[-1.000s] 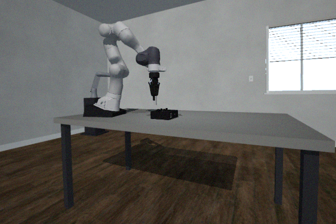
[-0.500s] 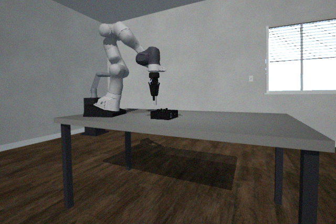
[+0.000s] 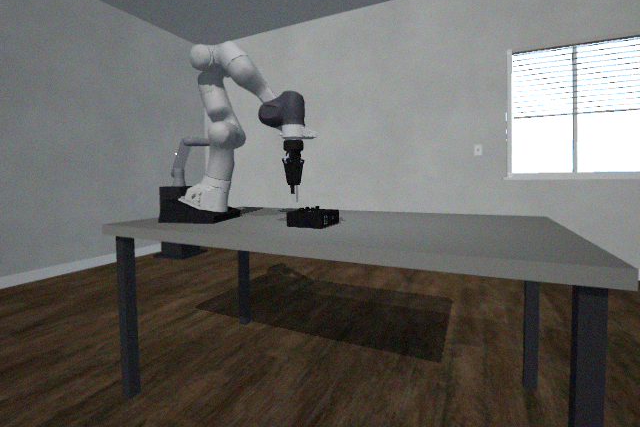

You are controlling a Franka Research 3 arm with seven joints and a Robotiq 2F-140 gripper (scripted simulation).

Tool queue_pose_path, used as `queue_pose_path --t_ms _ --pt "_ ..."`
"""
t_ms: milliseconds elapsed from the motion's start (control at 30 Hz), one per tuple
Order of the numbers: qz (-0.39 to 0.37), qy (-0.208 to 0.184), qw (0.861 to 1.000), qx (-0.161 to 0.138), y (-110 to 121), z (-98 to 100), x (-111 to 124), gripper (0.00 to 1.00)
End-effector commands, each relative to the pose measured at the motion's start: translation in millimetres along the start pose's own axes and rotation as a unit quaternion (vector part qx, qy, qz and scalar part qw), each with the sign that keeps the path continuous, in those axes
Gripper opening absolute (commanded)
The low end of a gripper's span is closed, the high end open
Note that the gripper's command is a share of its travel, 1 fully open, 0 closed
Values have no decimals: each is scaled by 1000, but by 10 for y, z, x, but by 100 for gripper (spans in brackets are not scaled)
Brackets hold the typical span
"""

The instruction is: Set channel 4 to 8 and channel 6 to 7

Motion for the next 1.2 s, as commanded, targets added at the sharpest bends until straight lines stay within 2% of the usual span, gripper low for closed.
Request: queue_pose_path --t_ms 0,1167 --pt "4 2 1000 -1 -6 -25 -2 0" --pt "4 2 1000 -1 -6 -163 -3 0"
Point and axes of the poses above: the point where the finger pads meet when closed, its own z axis back along the fingers, its own y axis across the jaws, x = y × z, the point moved 10 cm from there along z, back along the fingers, and after that the axes turned 10 degrees about -z, right-handed, at the moved point
